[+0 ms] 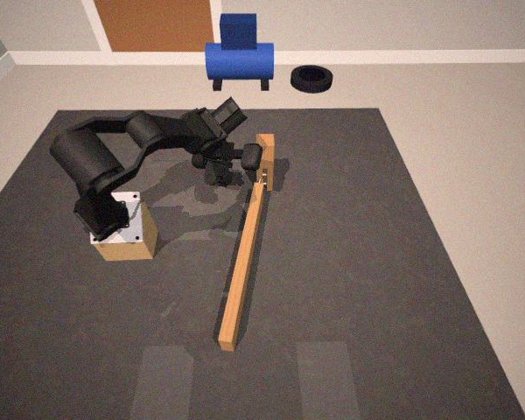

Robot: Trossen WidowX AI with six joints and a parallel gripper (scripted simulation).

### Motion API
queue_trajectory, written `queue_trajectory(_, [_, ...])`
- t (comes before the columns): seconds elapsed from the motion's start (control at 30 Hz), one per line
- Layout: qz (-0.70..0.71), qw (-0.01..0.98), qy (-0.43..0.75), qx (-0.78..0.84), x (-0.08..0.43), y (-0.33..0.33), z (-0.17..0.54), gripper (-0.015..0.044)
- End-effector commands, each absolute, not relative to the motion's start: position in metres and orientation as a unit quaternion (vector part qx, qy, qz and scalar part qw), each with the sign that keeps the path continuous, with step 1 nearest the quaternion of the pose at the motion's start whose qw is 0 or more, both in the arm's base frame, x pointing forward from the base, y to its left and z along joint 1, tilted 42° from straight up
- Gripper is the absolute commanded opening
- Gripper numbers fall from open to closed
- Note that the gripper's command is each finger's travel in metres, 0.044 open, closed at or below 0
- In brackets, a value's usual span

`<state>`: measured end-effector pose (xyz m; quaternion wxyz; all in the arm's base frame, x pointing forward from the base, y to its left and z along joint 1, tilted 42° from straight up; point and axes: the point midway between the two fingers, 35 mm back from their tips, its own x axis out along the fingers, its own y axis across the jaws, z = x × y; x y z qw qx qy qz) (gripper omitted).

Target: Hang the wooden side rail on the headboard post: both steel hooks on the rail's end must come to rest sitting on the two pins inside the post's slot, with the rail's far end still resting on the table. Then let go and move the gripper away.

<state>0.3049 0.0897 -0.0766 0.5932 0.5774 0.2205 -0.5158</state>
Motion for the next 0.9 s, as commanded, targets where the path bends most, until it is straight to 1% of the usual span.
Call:
queue_trajectory(0.0, [-0.492,0.629,0.275,0.535,0.309,0.086,-0.074,0.044])
queue_trajectory(0.4, [-0.402,0.713,0.438,0.373,0.308,0.062,-0.079,0.044])
queue_trajectory(0.63, [-0.302,0.762,0.505,0.272,0.313,0.058,-0.074,0.044])
queue_trajectory(0.87, [-0.188,0.8,0.547,0.158,0.318,0.056,-0.069,0.044])
